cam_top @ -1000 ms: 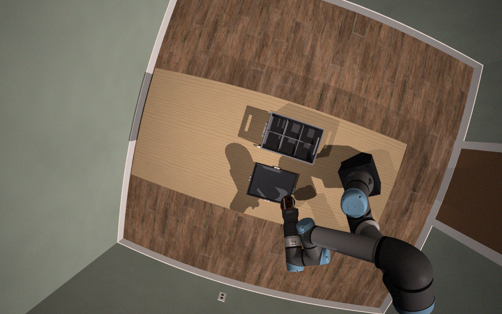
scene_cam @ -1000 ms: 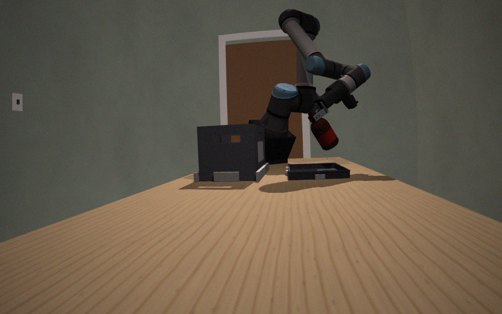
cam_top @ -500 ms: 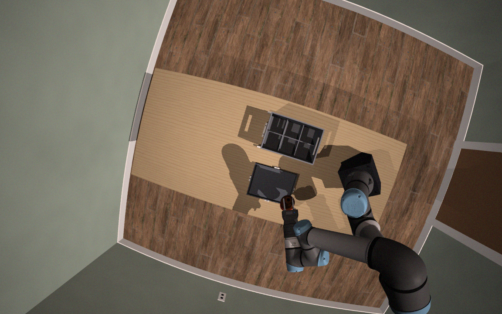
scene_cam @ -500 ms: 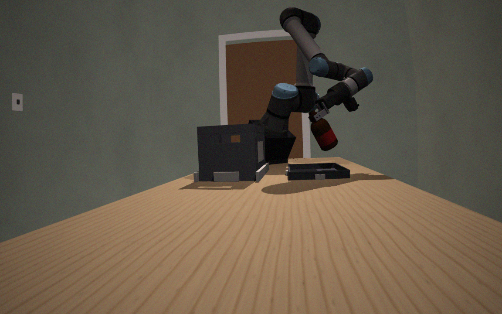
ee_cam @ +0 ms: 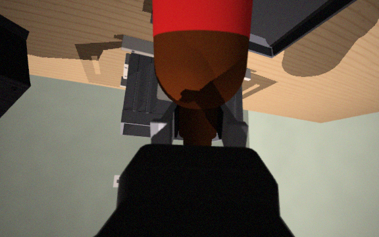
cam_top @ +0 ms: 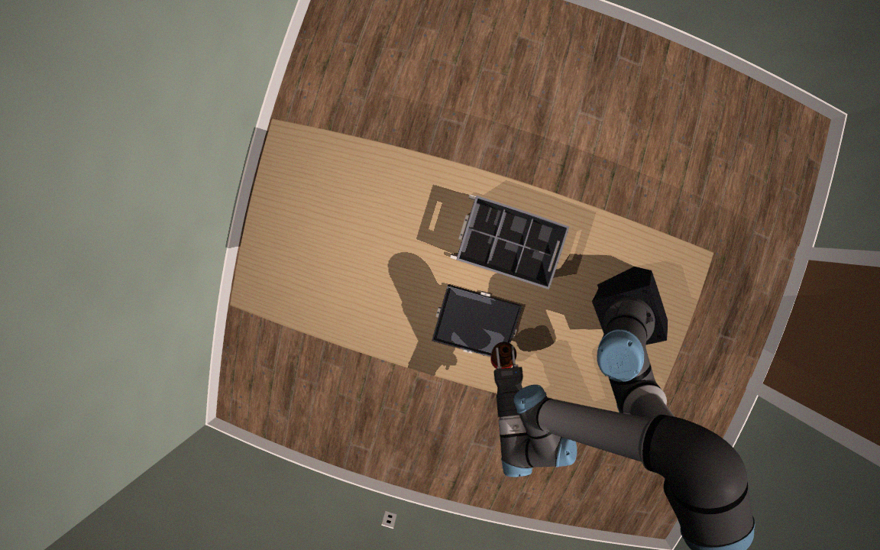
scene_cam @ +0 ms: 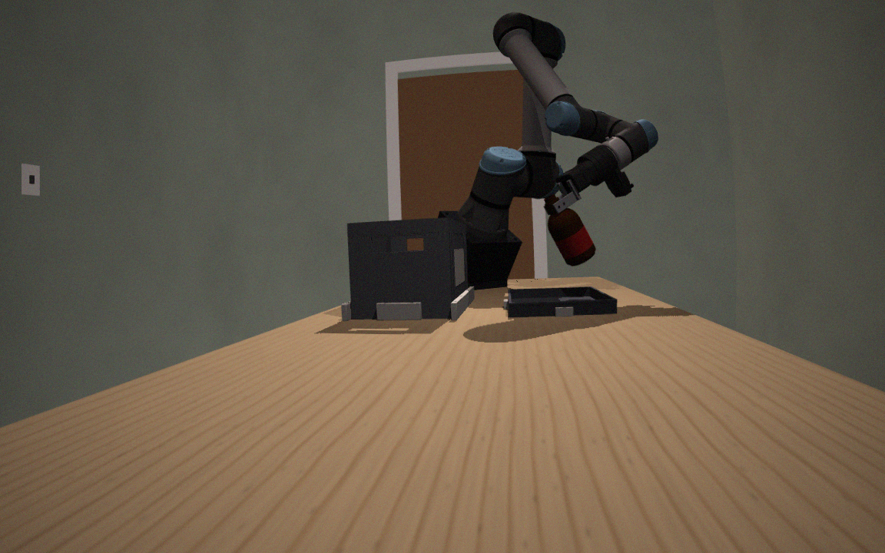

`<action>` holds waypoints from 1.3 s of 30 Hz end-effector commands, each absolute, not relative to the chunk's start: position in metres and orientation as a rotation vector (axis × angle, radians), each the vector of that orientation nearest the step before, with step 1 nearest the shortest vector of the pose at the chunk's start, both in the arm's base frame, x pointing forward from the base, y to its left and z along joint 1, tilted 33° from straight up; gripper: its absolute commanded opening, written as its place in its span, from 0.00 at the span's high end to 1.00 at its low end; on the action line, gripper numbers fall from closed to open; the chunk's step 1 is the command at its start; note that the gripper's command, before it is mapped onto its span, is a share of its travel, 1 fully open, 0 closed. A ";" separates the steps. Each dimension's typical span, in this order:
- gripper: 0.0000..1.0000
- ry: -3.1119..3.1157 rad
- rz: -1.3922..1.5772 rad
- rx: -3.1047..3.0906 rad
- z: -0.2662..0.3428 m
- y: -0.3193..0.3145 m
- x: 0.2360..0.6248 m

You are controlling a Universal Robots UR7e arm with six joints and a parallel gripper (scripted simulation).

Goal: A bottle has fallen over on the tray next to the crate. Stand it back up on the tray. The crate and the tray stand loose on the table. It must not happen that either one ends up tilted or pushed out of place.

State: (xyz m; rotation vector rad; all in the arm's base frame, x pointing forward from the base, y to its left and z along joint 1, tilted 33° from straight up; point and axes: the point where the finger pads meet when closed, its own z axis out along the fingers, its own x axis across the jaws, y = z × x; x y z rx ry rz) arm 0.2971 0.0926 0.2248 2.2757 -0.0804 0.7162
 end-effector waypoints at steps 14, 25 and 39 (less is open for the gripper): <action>1.00 -0.081 0.718 2.276 0.225 0.093 0.297; 1.00 -0.081 0.717 2.275 0.225 0.093 0.297; 1.00 -0.099 0.701 2.244 0.224 0.092 0.297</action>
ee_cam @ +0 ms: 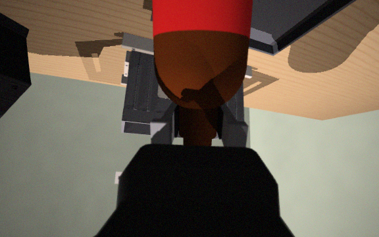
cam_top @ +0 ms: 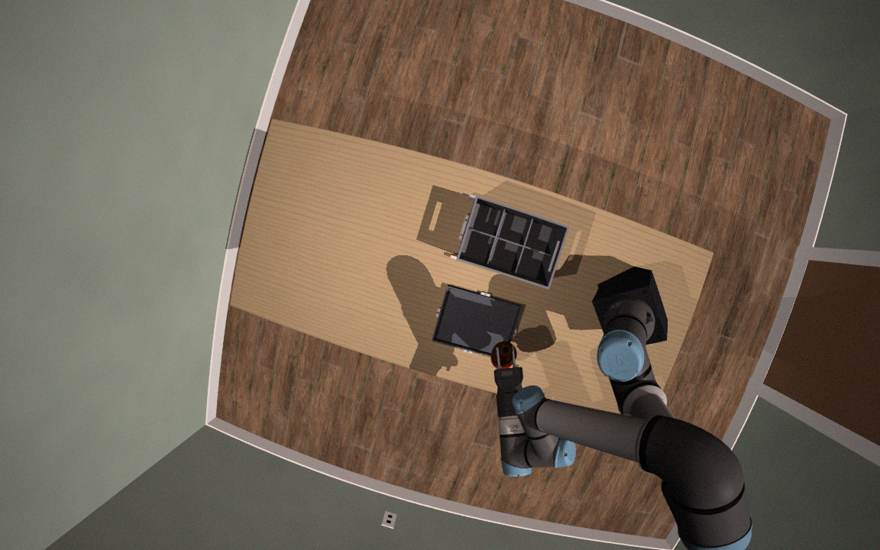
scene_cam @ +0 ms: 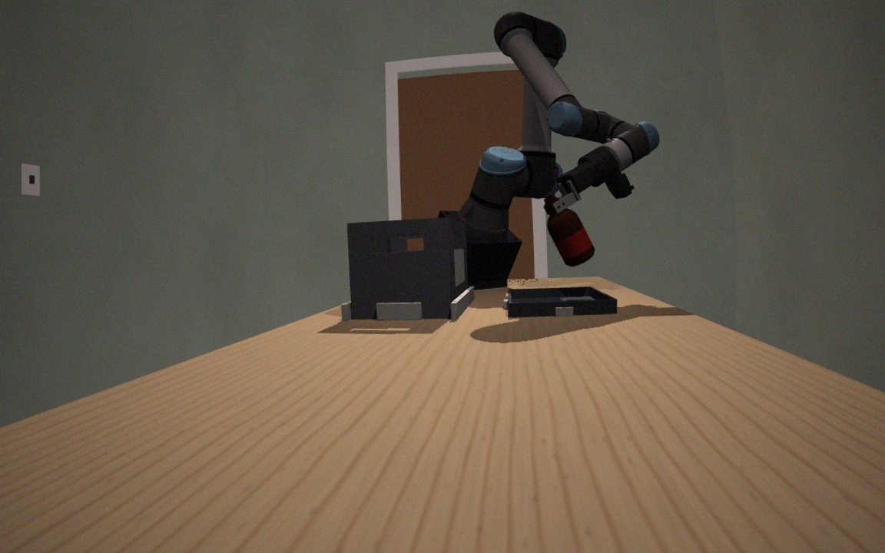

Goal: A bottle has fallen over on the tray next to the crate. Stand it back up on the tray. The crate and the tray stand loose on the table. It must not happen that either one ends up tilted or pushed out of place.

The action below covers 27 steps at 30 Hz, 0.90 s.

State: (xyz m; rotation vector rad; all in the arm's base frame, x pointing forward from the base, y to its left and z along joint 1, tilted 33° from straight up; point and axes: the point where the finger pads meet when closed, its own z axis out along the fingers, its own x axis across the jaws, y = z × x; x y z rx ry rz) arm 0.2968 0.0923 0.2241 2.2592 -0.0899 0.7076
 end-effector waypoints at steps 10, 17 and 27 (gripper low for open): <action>1.00 -0.120 0.686 2.193 0.223 0.092 0.296; 1.00 -0.133 0.682 2.146 0.224 0.093 0.297; 1.00 -0.138 0.683 2.114 0.225 0.093 0.297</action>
